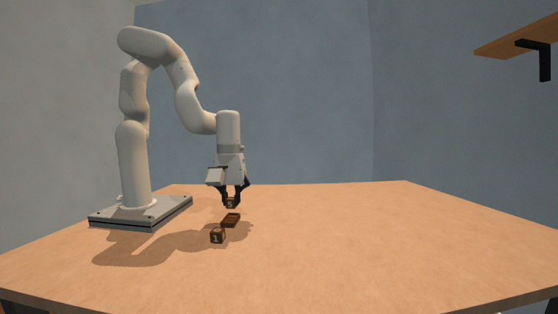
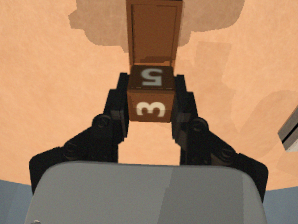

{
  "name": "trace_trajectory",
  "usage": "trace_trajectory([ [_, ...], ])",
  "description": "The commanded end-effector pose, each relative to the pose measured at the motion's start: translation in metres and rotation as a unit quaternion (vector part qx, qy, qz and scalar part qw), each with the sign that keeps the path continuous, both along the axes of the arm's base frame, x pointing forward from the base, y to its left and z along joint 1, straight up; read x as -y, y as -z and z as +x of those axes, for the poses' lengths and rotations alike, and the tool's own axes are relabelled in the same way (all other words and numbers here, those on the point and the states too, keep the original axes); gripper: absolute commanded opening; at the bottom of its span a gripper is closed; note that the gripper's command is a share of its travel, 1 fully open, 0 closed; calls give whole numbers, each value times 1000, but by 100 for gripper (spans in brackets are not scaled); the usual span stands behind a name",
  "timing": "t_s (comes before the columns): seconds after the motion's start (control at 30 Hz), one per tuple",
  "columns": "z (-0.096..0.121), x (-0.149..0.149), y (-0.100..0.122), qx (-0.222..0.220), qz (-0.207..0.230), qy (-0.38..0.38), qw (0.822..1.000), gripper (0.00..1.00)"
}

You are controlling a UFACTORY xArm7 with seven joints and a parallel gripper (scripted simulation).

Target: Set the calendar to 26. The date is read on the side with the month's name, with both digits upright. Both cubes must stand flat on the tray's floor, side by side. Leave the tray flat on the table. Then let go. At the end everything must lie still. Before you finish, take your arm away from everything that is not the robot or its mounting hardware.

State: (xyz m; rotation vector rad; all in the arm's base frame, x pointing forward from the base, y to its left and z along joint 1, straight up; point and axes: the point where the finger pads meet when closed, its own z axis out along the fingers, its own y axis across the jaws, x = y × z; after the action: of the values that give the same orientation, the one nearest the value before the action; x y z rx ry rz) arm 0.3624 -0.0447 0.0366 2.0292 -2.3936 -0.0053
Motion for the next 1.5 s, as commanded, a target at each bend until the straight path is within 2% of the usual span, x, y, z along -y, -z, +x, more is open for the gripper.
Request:
trace_trajectory([
  [0.0, 1, 0, -1, 2, 0, 0, 1000, 29],
  [0.83, 1, 0, 0, 2, 0, 0, 1000, 29],
  [1.47, 1, 0, 12, 2, 0, 0, 1000, 29],
])
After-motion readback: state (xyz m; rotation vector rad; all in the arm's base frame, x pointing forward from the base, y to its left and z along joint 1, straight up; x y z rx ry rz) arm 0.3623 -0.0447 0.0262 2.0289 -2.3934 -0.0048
